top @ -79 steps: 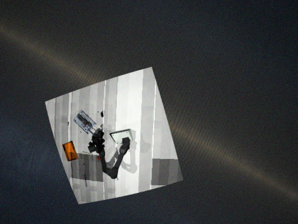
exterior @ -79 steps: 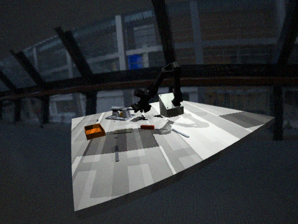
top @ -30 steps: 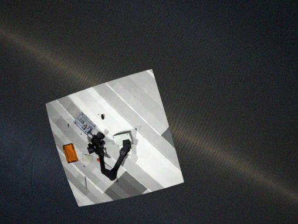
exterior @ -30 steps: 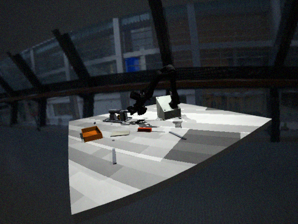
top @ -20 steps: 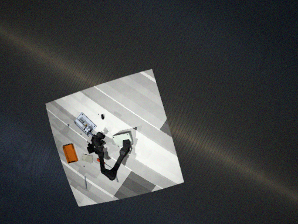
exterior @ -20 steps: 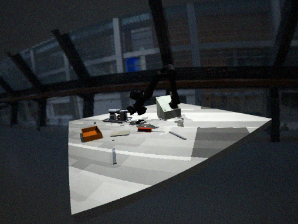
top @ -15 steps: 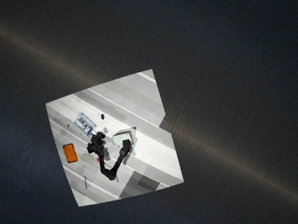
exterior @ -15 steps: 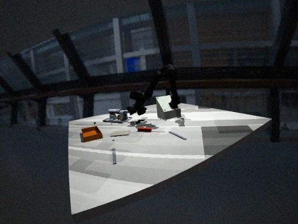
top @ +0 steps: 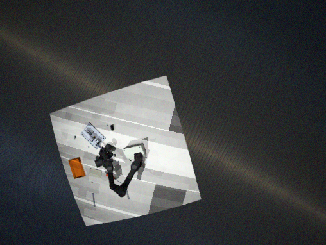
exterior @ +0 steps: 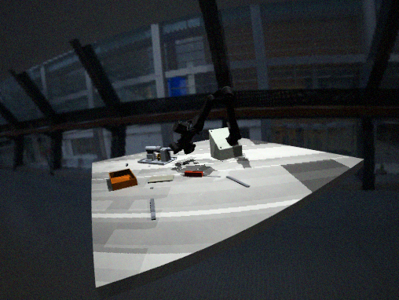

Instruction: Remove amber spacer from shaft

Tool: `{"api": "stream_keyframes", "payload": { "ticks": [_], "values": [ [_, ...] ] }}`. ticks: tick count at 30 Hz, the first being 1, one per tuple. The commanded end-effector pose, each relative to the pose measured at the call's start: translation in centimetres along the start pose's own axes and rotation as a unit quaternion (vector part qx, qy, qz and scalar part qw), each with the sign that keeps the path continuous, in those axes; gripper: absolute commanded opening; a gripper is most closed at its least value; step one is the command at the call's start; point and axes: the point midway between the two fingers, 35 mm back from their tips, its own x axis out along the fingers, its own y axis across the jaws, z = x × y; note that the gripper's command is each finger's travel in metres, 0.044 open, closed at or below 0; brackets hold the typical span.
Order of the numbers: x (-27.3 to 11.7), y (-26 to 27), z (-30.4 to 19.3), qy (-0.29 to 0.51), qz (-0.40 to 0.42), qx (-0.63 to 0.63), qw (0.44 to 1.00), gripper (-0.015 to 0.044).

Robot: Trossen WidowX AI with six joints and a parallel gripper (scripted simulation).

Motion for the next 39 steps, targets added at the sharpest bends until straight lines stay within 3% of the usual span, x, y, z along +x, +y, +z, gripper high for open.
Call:
{"api": "stream_keyframes", "payload": {
  "ticks": [1, 39],
  "values": [
    [0.09, -0.09, -0.18, 0.001, -0.001, -0.002, 1.0, 0.0],
    [0.81, -0.09, -0.94, 0.002, -0.001, -0.002, 1.0, 0.0]
  ]
}}
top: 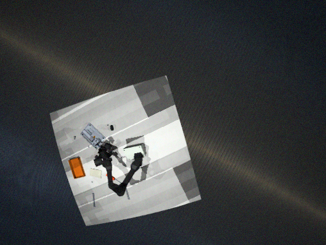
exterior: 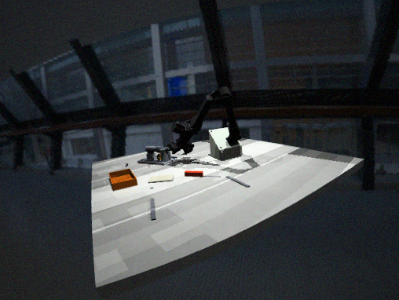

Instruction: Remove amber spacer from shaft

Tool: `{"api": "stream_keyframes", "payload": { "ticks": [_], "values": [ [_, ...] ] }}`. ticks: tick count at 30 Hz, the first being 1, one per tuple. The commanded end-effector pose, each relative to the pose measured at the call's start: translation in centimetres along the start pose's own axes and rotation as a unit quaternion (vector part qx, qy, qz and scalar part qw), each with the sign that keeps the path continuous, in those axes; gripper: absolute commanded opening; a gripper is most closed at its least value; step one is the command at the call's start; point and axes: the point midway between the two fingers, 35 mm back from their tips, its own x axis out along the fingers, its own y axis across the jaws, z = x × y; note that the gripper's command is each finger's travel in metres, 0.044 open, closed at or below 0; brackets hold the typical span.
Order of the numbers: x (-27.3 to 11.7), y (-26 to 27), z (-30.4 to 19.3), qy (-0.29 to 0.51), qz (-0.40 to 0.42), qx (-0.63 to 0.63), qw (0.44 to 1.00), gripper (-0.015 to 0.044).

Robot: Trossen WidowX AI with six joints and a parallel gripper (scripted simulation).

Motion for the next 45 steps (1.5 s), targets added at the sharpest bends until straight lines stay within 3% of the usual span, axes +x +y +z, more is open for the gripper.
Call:
{"api": "stream_keyframes", "payload": {
  "ticks": [1, 45],
  "values": [
    [0.08, -0.08, -0.18, 0.001, -0.001, -0.002, 1.0, 0.0],
    [0.92, -0.09, -1.06, 0.002, -0.001, -0.002, 1.0, 0.0]
  ]
}}
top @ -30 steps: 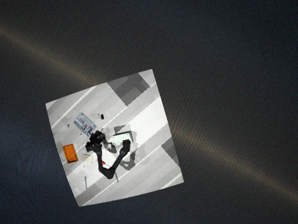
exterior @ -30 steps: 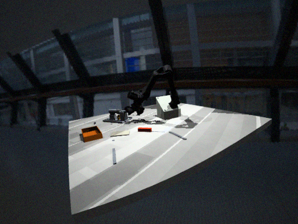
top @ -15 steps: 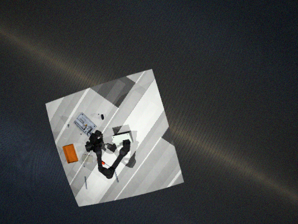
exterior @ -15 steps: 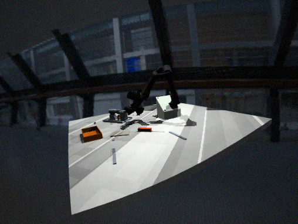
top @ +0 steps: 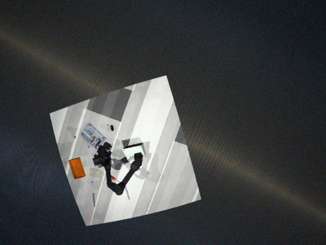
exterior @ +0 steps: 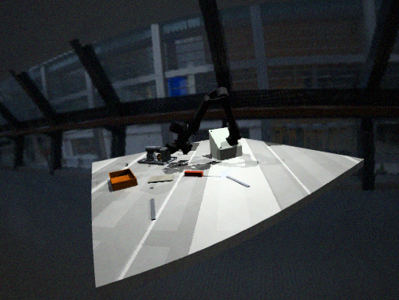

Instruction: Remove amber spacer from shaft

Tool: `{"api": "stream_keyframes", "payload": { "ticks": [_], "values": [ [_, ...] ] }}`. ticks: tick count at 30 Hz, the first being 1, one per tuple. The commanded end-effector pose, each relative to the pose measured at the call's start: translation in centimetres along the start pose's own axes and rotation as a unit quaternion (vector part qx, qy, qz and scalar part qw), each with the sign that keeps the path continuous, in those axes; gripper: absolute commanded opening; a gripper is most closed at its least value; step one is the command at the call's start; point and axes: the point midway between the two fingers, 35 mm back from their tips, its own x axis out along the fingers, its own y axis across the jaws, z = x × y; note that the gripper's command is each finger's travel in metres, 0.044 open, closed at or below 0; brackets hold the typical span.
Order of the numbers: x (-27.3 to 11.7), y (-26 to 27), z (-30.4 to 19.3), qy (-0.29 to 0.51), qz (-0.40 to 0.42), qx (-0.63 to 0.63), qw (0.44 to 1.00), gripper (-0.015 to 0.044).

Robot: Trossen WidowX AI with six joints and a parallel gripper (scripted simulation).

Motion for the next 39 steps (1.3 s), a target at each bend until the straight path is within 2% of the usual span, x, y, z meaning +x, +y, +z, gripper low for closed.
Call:
{"api": "stream_keyframes", "payload": {
  "ticks": [1, 39],
  "values": [
    [0.08, -0.07, -0.19, 0.001, -0.001, -0.002, 1.0, 0.0],
    [0.81, -0.08, -0.94, 0.001, -0.001, -0.002, 1.0, 0.0]
  ]
}}
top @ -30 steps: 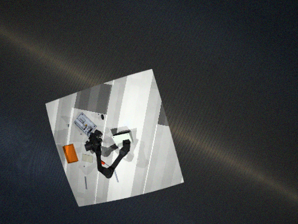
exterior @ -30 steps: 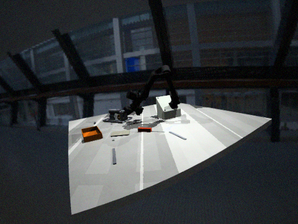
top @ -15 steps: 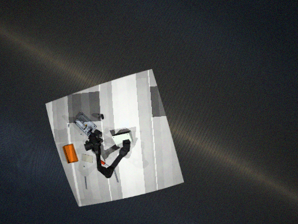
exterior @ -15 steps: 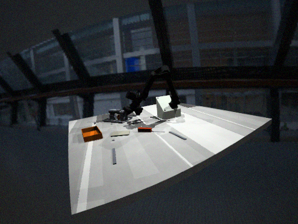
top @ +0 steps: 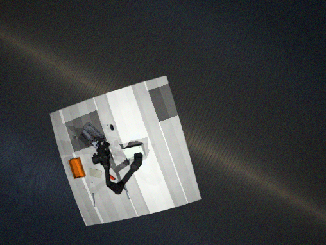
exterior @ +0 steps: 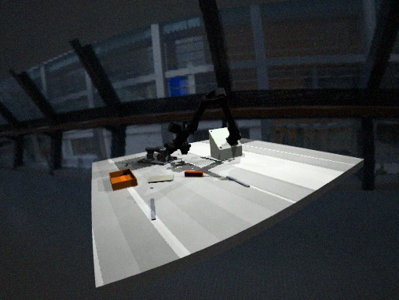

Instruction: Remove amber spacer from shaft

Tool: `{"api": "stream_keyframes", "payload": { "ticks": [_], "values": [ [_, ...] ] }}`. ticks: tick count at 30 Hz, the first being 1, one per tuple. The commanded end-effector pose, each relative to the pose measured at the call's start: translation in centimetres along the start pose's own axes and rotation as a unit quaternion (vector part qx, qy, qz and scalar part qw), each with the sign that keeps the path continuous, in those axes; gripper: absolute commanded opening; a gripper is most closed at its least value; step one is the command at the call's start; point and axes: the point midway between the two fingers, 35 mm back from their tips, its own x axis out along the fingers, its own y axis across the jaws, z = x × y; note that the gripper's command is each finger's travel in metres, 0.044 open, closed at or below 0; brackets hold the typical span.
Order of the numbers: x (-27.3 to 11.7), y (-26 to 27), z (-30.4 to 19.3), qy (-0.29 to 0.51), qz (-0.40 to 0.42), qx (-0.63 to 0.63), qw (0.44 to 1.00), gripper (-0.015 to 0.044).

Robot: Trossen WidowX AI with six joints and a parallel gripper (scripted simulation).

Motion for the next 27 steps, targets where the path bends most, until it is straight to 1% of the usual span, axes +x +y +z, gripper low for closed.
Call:
{"api": "stream_keyframes", "payload": {
  "ticks": [1, 27],
  "values": [
    [0.08, -0.07, -0.19, 0.001, -0.001, -0.002, 1.0, 0.0],
    [0.58, -0.07, -0.71, 0.001, -0.001, -0.002, 1.0, 0.0]
  ]
}}
